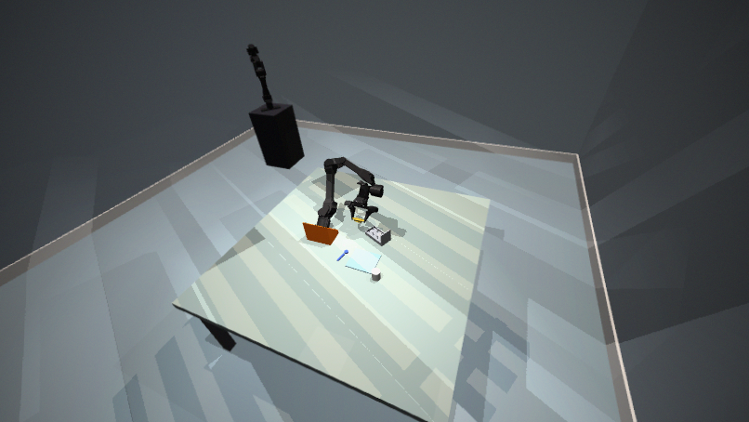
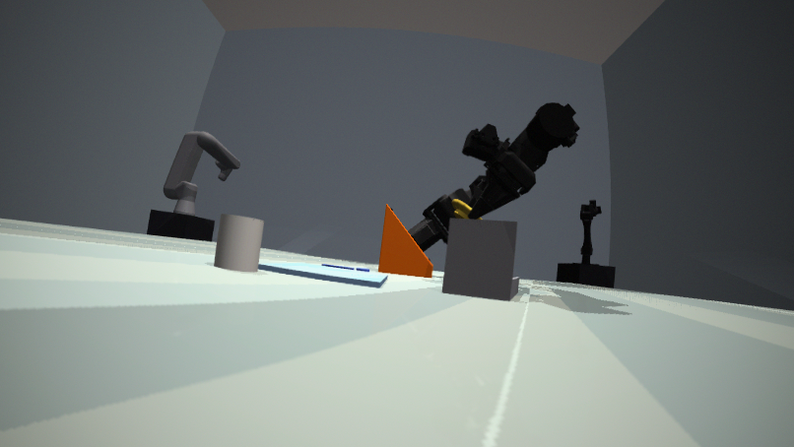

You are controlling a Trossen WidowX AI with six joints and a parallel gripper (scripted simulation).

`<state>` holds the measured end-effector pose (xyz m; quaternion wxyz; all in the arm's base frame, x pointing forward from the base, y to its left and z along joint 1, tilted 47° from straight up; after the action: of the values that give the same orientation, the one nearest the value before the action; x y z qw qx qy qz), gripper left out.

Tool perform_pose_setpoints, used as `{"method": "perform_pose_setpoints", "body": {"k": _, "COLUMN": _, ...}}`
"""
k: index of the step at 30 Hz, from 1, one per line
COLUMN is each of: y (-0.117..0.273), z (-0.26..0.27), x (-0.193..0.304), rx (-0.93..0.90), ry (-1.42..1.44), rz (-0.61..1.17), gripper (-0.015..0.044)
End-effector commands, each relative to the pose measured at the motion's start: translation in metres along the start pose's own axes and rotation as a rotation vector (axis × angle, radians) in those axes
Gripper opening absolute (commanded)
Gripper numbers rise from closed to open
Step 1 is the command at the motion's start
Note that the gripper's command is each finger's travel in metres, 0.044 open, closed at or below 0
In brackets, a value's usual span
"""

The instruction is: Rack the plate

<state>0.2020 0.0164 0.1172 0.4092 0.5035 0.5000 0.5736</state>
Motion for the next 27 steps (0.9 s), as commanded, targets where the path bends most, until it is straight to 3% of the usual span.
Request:
{"method": "perform_pose_setpoints", "body": {"k": 1, "y": -0.004, "z": 0.0, "x": 0.0, "rx": -0.026, "ry": 0.049, "rz": -0.082, "gripper": 0.0}}
{"method": "perform_pose_setpoints", "body": {"k": 27, "y": -0.023, "z": 0.015, "x": 0.011, "rx": -0.28, "ry": 0.352, "rz": -0.549, "gripper": 0.0}}
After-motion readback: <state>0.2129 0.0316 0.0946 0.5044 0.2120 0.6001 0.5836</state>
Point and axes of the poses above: the point midway between the two fingers, 35 mm back from their tips, its own y axis back along the fingers, its own z axis across the jaws, x = y × z, the point moved 1 cm from there along y, back along the fingers, and after that the axes turned 8 degrees about y, right-handed, at the moved point
